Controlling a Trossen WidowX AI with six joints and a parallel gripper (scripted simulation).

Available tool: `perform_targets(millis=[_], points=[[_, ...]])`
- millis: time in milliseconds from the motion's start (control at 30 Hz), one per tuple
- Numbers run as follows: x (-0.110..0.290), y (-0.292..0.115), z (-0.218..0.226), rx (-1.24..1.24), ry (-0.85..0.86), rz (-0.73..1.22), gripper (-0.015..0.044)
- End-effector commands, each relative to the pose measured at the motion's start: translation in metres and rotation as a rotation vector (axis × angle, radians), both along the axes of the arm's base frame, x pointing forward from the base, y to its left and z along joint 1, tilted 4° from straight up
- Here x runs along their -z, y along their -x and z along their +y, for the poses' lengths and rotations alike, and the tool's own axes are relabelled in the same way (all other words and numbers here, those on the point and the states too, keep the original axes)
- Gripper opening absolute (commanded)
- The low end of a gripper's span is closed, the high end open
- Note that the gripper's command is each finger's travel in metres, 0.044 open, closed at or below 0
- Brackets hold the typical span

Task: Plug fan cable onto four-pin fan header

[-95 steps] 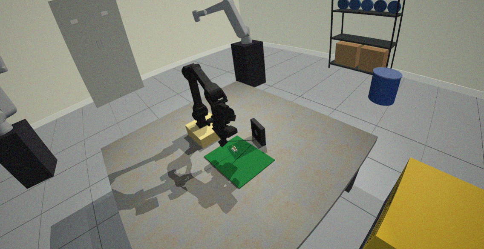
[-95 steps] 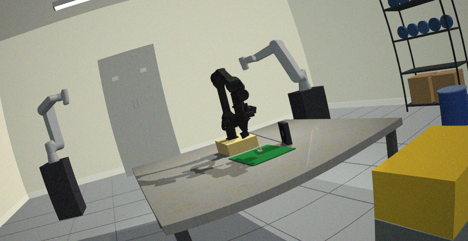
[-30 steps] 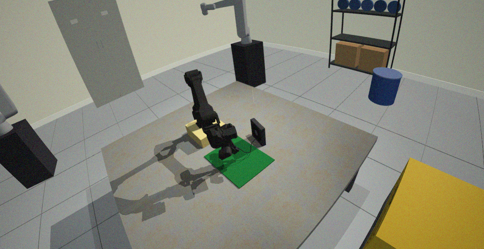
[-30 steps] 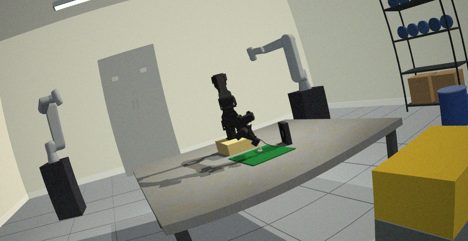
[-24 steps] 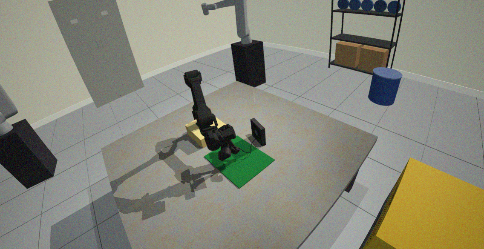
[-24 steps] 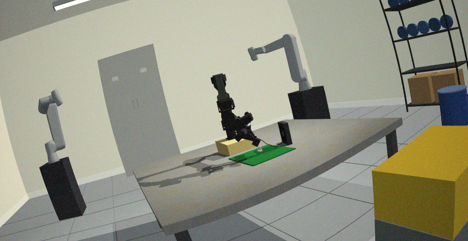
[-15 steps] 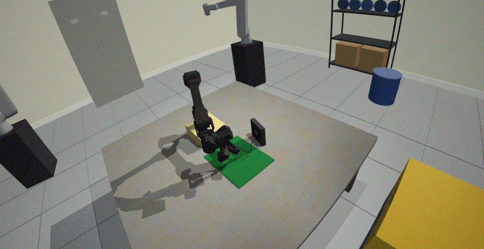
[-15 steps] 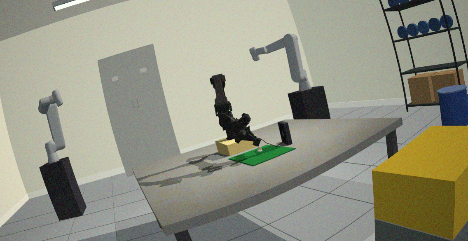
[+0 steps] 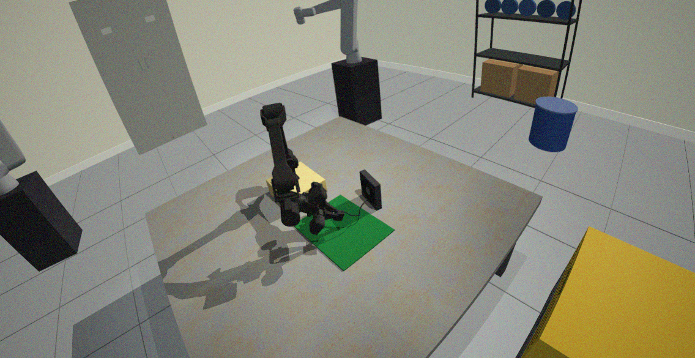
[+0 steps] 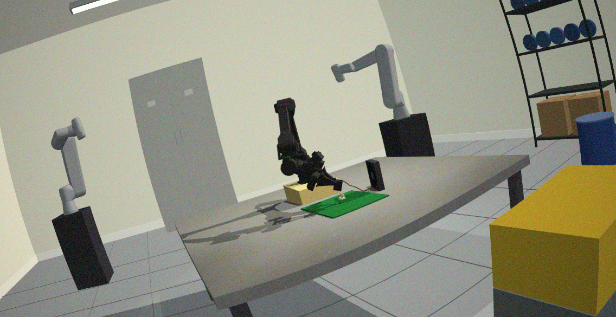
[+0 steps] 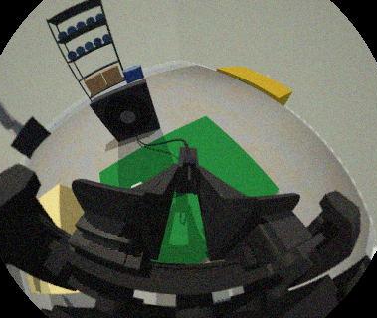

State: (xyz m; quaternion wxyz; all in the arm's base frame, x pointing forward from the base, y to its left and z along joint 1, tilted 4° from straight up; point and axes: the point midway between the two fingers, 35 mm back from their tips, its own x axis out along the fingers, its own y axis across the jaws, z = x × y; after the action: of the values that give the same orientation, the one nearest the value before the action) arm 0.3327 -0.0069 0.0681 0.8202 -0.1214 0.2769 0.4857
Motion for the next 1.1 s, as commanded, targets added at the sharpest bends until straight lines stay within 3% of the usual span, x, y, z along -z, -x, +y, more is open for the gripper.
perform_targets(millis=[0,1067], points=[[0.0,0.002,-0.001,0.002,-0.041,-0.035,0.0],[-0.017,0.02,-0.024,0.069,-0.326,-0.375,0.0]])
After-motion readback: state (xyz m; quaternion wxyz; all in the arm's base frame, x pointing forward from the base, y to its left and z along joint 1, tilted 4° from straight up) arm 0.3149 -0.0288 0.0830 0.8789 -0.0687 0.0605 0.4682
